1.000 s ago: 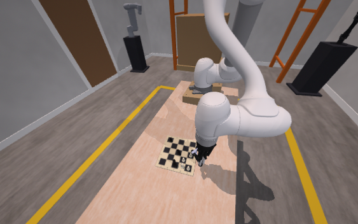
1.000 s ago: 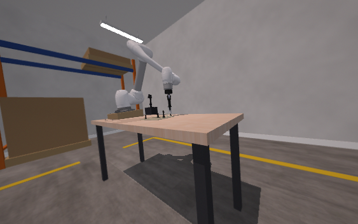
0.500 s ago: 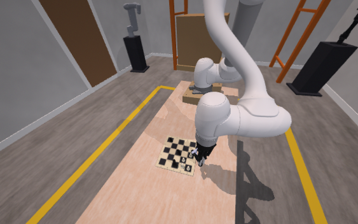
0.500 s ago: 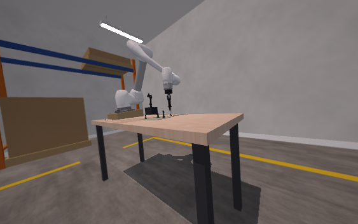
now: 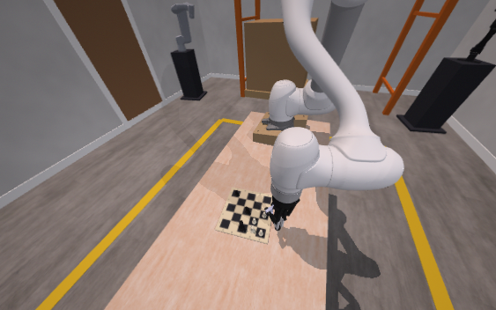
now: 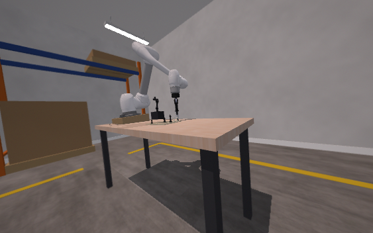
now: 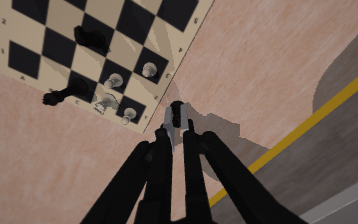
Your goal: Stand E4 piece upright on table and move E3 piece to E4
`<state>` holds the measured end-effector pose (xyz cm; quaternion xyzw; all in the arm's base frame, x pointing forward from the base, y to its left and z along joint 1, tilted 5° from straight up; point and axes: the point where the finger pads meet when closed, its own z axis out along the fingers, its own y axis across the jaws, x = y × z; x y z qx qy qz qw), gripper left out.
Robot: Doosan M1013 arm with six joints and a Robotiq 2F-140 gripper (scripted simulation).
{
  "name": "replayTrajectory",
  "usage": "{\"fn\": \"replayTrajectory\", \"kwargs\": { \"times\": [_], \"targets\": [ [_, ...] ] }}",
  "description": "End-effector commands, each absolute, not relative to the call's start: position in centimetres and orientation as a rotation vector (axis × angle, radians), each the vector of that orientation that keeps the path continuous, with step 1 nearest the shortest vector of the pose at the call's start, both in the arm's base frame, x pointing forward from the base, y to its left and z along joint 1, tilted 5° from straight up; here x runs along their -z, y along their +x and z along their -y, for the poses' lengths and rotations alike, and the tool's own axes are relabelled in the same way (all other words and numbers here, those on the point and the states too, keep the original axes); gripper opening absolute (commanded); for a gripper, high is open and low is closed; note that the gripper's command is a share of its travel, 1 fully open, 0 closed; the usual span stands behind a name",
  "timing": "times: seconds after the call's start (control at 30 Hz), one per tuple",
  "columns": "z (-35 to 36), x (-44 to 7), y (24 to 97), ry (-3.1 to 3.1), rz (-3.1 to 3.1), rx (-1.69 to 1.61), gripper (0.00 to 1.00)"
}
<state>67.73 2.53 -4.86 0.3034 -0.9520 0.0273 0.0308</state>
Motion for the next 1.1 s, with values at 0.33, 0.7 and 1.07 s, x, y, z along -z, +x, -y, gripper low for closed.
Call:
{"fn": "replayTrajectory", "kwargs": {
  "times": [0.33, 0.7, 1.07],
  "targets": [
    [-2.53, 4.95, 67.73, 0.935, 2.934, -0.084, 0.00],
    [-2.51, 5.21, 67.72, 0.935, 2.934, -0.084, 0.00],
    [-2.51, 5.22, 67.72, 0.935, 2.934, -0.084, 0.00]
  ]
}}
